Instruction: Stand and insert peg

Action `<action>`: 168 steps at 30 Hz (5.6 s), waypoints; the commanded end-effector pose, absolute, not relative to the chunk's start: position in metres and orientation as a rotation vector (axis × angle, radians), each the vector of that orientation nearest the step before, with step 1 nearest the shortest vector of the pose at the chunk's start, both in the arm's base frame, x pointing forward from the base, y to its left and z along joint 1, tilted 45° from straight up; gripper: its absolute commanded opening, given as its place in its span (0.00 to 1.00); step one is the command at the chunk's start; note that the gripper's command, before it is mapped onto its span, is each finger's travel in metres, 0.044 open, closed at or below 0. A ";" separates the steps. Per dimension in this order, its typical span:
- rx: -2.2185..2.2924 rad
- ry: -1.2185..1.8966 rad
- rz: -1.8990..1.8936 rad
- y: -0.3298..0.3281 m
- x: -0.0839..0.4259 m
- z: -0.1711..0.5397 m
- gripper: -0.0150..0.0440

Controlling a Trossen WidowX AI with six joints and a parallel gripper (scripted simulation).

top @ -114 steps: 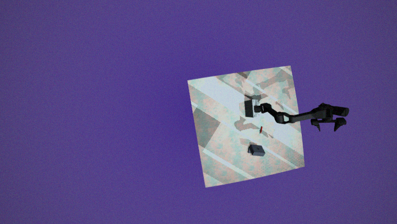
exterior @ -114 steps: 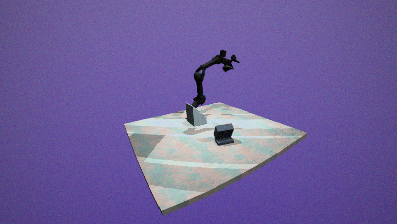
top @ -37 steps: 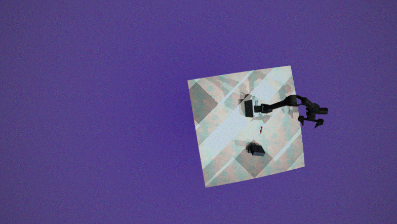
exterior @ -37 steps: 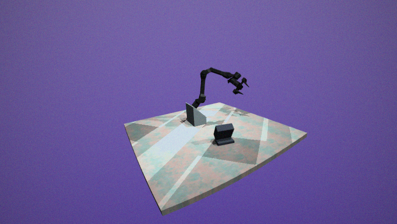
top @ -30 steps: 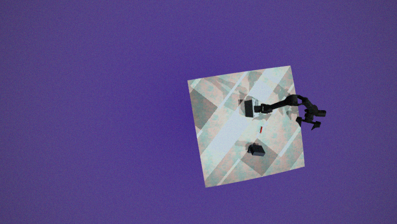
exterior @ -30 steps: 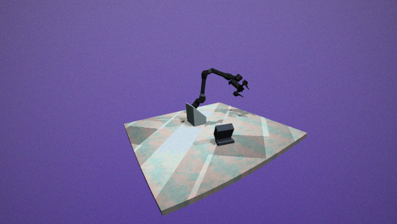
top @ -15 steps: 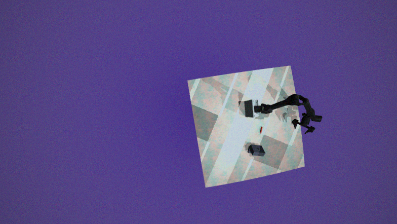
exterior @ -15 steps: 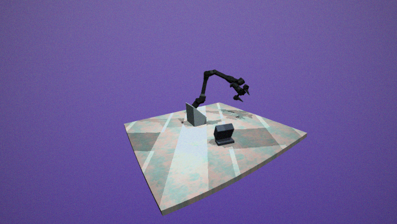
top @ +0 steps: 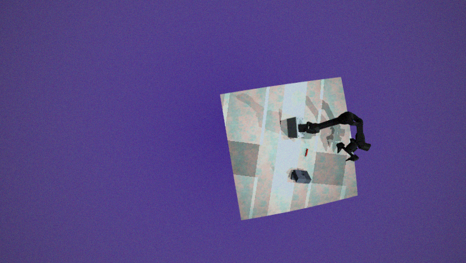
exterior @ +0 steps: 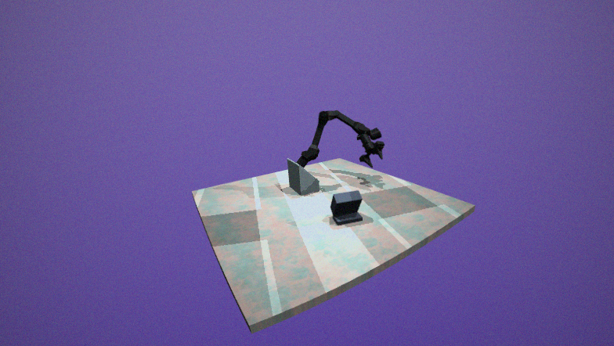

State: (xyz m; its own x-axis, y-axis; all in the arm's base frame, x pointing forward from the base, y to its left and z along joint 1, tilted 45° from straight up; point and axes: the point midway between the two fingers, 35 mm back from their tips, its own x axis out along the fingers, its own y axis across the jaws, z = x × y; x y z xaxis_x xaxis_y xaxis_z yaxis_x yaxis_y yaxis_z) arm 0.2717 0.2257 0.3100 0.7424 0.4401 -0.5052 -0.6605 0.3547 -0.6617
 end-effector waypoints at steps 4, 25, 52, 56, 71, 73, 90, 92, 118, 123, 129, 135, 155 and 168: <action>-0.858 0.391 0.751 0.221 0.284 0.278 1.00; -0.426 0.812 0.760 0.195 0.306 0.187 1.00; 0.300 1.308 0.588 0.147 0.302 0.100 1.00; 0.421 1.371 0.547 0.140 0.299 0.091 1.00; 0.853 1.556 0.391 0.118 0.290 0.066 1.00; 0.853 1.556 0.391 0.118 0.290 0.066 1.00; 0.851 1.556 0.389 0.133 0.292 0.050 1.00; 0.851 1.556 0.389 0.135 0.293 0.048 1.00; 0.854 1.556 0.392 0.165 0.292 0.019 1.00; 0.856 1.556 0.393 0.171 0.291 0.014 1.00; 0.856 1.556 0.393 0.172 0.291 0.013 0.82; 0.856 1.556 0.393 0.172 0.291 0.013 0.56; 0.856 1.556 0.393 0.172 0.291 0.013 0.34; 0.860 1.494 0.365 0.169 0.289 0.017 0.34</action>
State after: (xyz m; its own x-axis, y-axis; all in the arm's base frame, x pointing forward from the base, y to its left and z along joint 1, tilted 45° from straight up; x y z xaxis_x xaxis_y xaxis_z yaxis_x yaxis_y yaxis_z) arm 0.2895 0.1706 0.0160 0.0689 0.7036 -0.7072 0.2870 0.6649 0.6896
